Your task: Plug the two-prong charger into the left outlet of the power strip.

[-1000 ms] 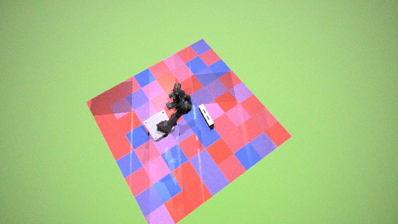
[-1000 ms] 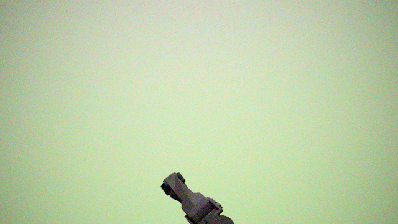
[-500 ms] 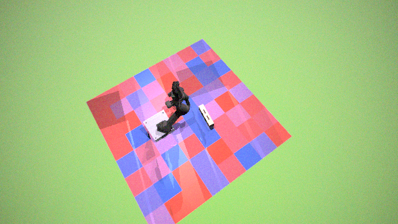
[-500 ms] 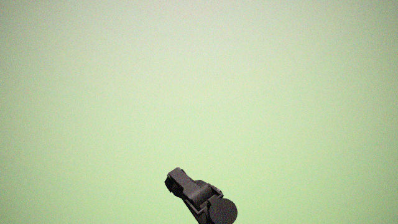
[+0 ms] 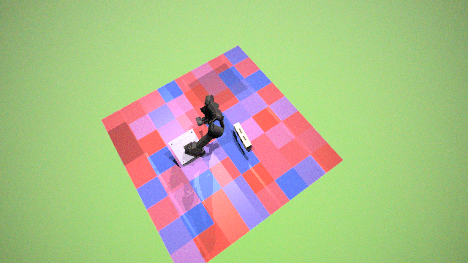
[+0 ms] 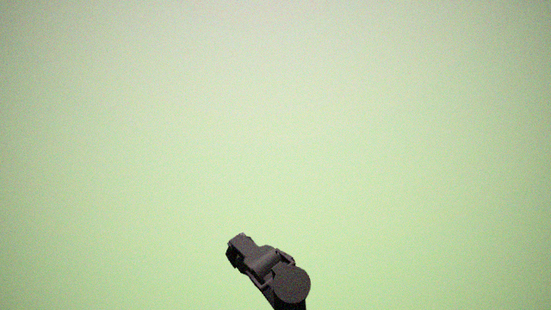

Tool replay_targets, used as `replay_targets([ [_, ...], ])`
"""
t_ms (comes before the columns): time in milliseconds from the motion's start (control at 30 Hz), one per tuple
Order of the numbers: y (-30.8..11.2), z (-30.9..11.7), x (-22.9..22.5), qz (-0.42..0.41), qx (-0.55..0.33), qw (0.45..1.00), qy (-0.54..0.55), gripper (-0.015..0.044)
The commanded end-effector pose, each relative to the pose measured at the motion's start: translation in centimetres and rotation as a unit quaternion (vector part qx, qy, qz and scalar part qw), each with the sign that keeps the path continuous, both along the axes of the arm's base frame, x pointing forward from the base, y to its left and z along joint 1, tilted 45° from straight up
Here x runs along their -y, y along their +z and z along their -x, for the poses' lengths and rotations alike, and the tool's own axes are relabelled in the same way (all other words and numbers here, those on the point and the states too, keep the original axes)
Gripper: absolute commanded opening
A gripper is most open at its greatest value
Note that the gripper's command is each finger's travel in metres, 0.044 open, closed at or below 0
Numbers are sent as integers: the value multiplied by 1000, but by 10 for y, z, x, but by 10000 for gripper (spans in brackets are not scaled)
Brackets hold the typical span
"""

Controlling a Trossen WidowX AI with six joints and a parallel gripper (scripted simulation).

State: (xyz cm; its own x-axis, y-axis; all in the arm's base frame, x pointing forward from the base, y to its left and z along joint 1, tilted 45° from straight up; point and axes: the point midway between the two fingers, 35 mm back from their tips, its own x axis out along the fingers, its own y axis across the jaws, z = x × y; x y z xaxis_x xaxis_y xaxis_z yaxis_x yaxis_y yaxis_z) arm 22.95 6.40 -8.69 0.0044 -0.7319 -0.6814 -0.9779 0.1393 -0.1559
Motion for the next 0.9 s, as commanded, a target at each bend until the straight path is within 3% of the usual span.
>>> replay_targets([
  [0,5,-3,6,-2,27,999,-25,0],
  [867,32,-23,52,-20,200,957,-208,0],
])
